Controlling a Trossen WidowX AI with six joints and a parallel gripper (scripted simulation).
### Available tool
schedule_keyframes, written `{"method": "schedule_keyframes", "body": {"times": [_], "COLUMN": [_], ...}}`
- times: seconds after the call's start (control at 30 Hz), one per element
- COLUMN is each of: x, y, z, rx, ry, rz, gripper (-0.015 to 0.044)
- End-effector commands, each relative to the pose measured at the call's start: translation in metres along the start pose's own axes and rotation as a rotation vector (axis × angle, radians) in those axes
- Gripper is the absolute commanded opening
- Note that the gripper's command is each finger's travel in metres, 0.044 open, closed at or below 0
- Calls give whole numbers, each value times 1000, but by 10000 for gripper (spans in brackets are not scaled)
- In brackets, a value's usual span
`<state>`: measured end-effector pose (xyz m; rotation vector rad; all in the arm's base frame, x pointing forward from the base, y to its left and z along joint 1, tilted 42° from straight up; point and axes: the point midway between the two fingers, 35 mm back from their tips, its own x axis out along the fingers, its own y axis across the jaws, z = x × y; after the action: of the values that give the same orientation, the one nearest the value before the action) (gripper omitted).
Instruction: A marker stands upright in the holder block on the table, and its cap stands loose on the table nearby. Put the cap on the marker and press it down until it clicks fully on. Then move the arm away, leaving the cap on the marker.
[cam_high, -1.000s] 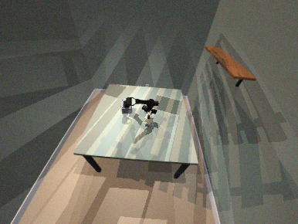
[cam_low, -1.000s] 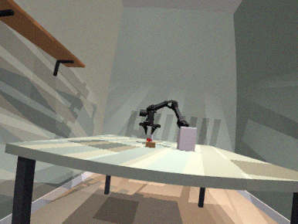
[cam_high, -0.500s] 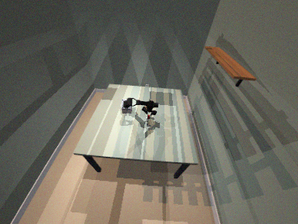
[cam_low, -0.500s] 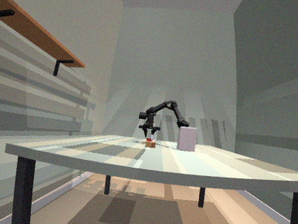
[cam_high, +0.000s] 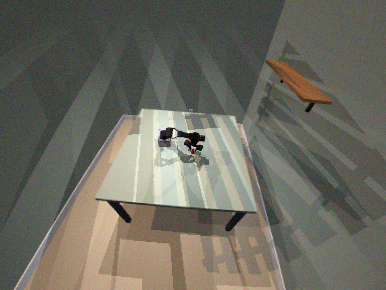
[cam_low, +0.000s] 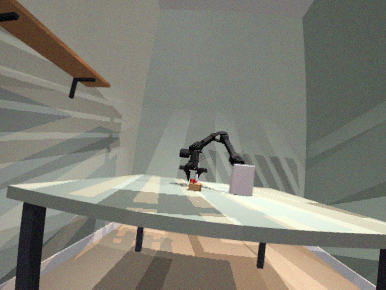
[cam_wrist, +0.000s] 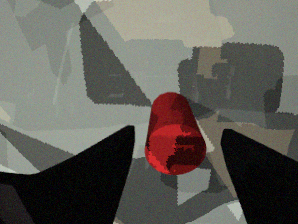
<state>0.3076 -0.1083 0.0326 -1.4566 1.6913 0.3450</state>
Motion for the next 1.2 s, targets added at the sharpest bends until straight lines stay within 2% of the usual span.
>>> {"method": "schedule_keyframes", "body": {"times": [0.0,0.3,0.43,0.73,0.83,1.17], "x": [9,19,19,19,17,-4], "y": [2,3,3,3,3,2], "z": [1,0,0,0,1,2], "rx": [-9,-9,-9,-9,-6,-3], "ry": [6,7,7,7,4,-1], "rz": [5,4,5,5,6,9], "gripper": [249,249,144,84,5,0]}}
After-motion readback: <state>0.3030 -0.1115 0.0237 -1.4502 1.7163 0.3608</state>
